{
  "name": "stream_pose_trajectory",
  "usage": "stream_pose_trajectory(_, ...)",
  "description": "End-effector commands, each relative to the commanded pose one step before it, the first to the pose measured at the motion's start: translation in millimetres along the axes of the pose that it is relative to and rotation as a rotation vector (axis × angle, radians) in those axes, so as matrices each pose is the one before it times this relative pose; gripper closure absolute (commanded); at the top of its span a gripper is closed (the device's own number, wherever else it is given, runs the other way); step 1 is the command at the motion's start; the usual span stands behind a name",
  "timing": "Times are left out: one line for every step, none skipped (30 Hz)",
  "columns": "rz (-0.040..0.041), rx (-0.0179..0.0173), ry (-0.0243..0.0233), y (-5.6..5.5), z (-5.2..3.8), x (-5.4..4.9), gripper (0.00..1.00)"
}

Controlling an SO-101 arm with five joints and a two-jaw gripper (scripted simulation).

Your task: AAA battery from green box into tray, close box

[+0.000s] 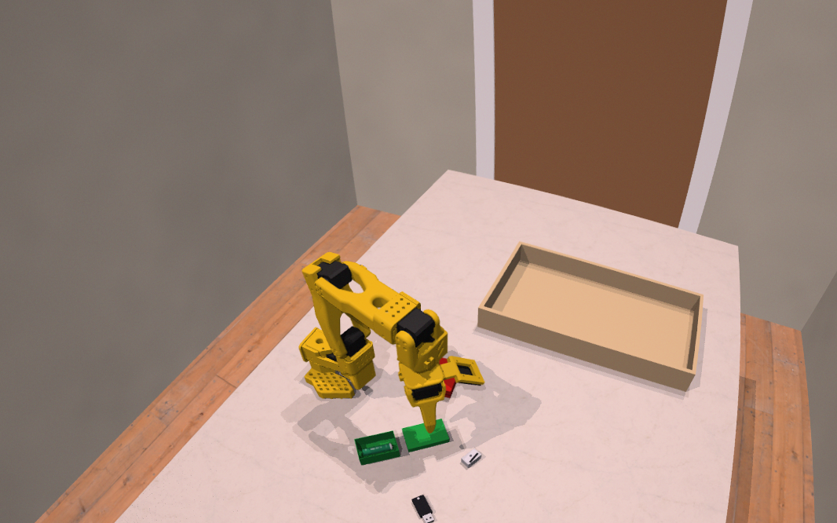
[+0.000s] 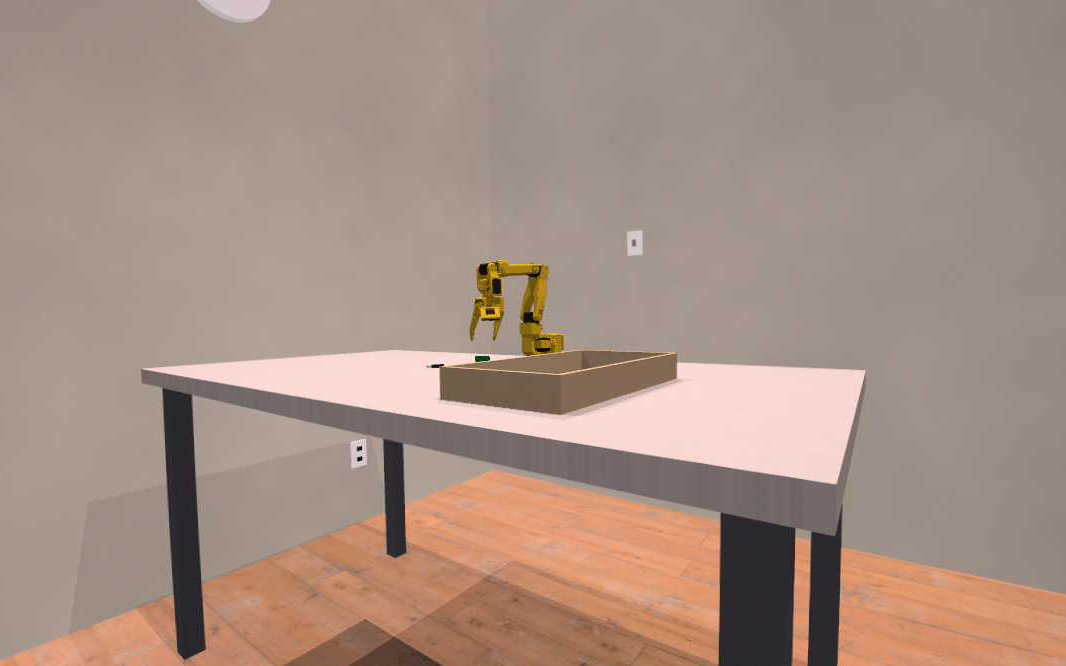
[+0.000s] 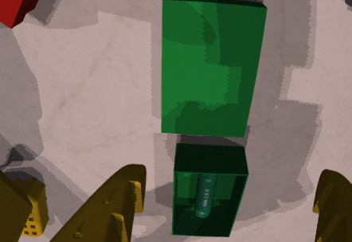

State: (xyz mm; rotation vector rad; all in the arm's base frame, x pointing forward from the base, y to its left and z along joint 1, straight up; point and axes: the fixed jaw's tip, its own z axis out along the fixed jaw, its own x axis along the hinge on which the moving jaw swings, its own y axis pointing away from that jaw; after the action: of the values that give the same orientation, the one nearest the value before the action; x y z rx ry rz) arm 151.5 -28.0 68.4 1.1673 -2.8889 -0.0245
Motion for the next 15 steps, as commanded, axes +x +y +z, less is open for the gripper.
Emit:
stream_pose_trajectory(-0.00156, 0.02423, -0.01785, -0.68, -2.503, -2.06, 0.71)
stream_pose_trajectory(0.0, 0.0, 0.0, 0.26, 0.304, 0.18, 0.71)
stream_pose_trajectory(0.0, 0.0, 0.0, 0.3, 0.339, 0.21, 0.71)
stream_pose_trajectory(0.0, 0.0, 0.0, 0.3, 0.357, 0.21, 0.71)
stream_pose_trajectory(0.0, 0.0, 0.0, 0.3, 0.345, 0.21, 0.71)
stream_pose_trajectory(0.0, 0.0, 0.0, 0.26, 0.31, 0.19, 0.71)
stream_pose_trajectory(0.0, 0.0, 0.0, 0.22, 0.251, 0.15, 0.71)
stream_pose_trajectory(0.0, 0.0, 0.0, 0.16, 0.187, 0.11, 0.71)
stream_pose_trajectory(0.0, 0.0, 0.0, 0.09, 0.111, 0.07, 0.71)
stream_pose_trajectory(0.0, 0.0, 0.0, 0.04, 0.047, 0.02, 0.71)
stream_pose_trajectory(0.0, 0.0, 0.0, 0.01, 0.006, 0.01, 0.71)
stream_pose_trajectory(0.0, 0.0, 0.0, 0.0, 0.0, 0.0, 0.71)
stream_pose_trajectory(0.0, 0.0, 0.0, 0.0, 0.0, 0.0, 0.71)
stream_pose_trajectory(0.0, 0.00001, 0.0, 0.0, 0.0, 0.0, 0.71)
stream_pose_trajectory(0.0, 0.0, 0.0, 0.0, 0.0, 0.0, 0.71)
